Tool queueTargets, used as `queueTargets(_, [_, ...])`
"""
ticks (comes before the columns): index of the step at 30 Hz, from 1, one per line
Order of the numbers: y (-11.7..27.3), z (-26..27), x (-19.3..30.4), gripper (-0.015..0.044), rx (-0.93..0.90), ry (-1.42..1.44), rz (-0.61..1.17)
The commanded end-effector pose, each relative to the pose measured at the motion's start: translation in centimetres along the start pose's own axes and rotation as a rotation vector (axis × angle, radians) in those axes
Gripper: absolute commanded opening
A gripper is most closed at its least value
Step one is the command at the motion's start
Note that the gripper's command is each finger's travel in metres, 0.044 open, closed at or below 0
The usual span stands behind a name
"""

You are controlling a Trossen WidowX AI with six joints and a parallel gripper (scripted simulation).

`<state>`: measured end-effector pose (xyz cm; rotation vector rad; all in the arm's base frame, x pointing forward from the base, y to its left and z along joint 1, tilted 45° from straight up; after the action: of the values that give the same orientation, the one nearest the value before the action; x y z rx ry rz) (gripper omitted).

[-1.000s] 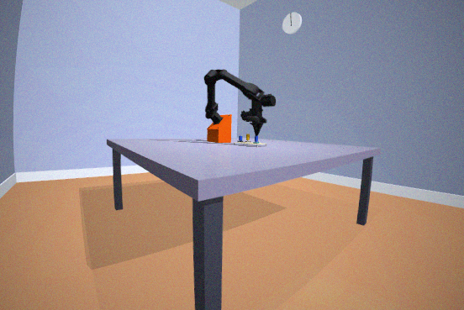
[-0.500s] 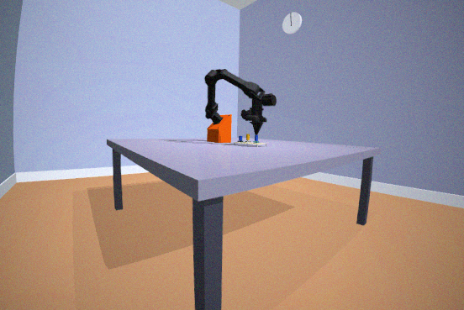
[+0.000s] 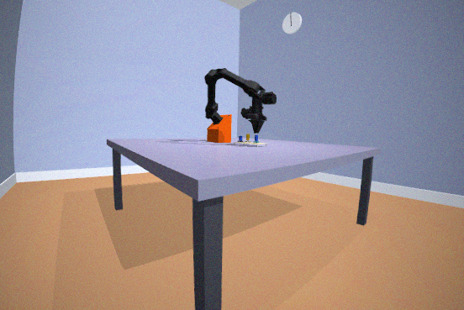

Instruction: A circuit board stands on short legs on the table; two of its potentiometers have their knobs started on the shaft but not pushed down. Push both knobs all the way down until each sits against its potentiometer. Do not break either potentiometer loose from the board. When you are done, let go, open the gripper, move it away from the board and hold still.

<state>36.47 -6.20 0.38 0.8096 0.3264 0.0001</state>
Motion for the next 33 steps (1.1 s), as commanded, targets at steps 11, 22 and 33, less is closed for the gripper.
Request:
queueTargets(11, [2.9, -3.6, -10.3, 0.0440, 0.046, 0.043, 0.039])
queueTargets(22, [2.8, -5.7, -16.3, 0.0440, 0.070, 0.050, 0.061])
queueTargets(33, [2.8, -5.7, -16.3, 0.0440, 0.070, 0.050, 0.061])
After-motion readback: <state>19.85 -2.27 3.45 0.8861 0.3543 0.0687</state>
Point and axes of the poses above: the point midway between the two fingers, 35 mm back from their tips, its own y axis back along the fingers, its own z axis across the jaws, x = y × z, the point moved 4 cm from there along y, back along the fingers, and after that the axes turned 1 degree about -y, right-handed, at the moved point
